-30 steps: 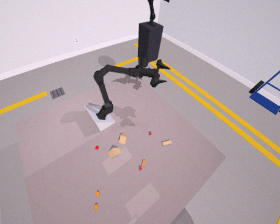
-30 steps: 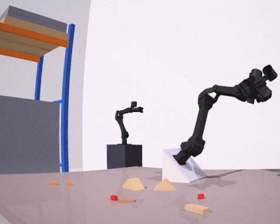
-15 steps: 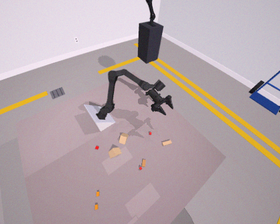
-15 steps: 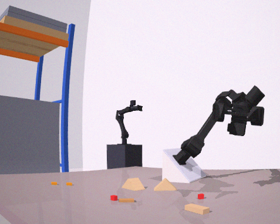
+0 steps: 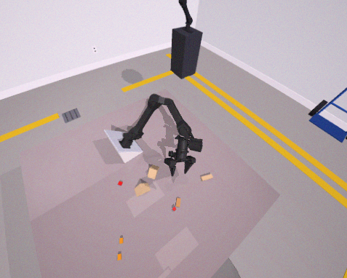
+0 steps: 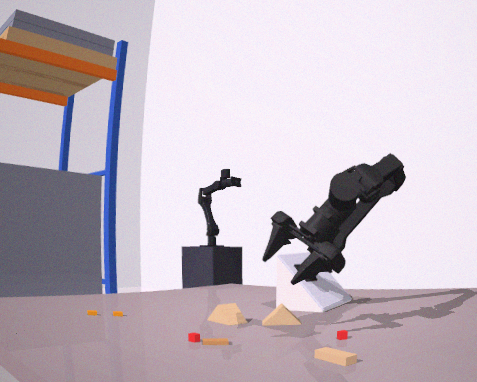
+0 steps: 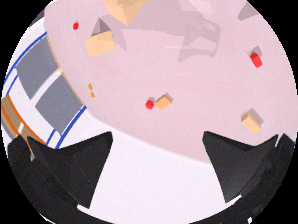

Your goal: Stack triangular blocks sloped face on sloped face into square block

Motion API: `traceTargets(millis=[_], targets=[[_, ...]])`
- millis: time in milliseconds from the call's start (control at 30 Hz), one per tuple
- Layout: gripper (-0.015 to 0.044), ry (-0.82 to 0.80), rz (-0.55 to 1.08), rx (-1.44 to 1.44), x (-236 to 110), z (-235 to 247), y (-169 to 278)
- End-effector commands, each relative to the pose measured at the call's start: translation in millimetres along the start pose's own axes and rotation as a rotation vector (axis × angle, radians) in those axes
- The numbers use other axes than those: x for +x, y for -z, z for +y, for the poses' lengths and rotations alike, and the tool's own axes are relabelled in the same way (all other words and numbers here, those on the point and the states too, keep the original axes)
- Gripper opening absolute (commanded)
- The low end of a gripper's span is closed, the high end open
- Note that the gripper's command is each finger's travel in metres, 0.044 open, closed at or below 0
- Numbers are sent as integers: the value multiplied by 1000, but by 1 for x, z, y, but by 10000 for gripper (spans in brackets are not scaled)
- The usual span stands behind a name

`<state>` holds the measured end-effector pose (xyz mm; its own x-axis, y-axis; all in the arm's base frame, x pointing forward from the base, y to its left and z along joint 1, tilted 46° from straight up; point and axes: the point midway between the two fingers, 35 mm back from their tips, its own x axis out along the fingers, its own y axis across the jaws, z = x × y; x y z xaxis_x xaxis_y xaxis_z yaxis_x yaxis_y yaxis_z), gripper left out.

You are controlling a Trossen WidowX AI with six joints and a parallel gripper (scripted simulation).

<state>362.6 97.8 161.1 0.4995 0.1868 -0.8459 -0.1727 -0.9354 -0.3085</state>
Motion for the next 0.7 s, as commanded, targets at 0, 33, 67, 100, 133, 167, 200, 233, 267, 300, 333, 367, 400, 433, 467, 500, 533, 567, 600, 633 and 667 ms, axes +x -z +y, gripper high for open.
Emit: traceTargets(millis=[0, 33, 67, 100, 133, 167, 200, 233, 267, 300, 333, 367, 400, 433, 467, 500, 533, 567, 600, 633, 667], targets=[[440, -40, -215, 54, 26, 38, -26], [440, -45, -293, 84, 32, 50, -36], [440, -46, -372, 119, 37, 62, -46], [440, -42, -450, 159, 41, 73, -56], [440, -33, -526, 203, 43, 83, -66], [440, -20, -600, 252, 45, 92, -76], [440, -3, -671, 305, 45, 100, -85], [440, 19, -739, 361, 45, 106, -93], [440, 45, -804, 418, 43, 112, -101], [440, 77, -864, 469, 42, 117, -107], [440, 121, -928, 525, 39, 121, -113], [440, 177, -995, 594, 36, 125, -118], [440, 239, -1053, 668, 32, 129, -122], [440, 294, -1094, 733, 29, 131, -123], [440, 327, -1116, 773, 27, 133, -123], [440, 339, -1122, 787, 27, 134, -123], [440, 339, -1122, 787, 27, 134, -123], [440, 339, -1122, 787, 27, 134, -123], [440, 339, -1122, 787, 27, 134, -123], [440, 339, -1122, 787, 27, 134, -123], [440, 339, -1122, 787, 27, 134, -123]])
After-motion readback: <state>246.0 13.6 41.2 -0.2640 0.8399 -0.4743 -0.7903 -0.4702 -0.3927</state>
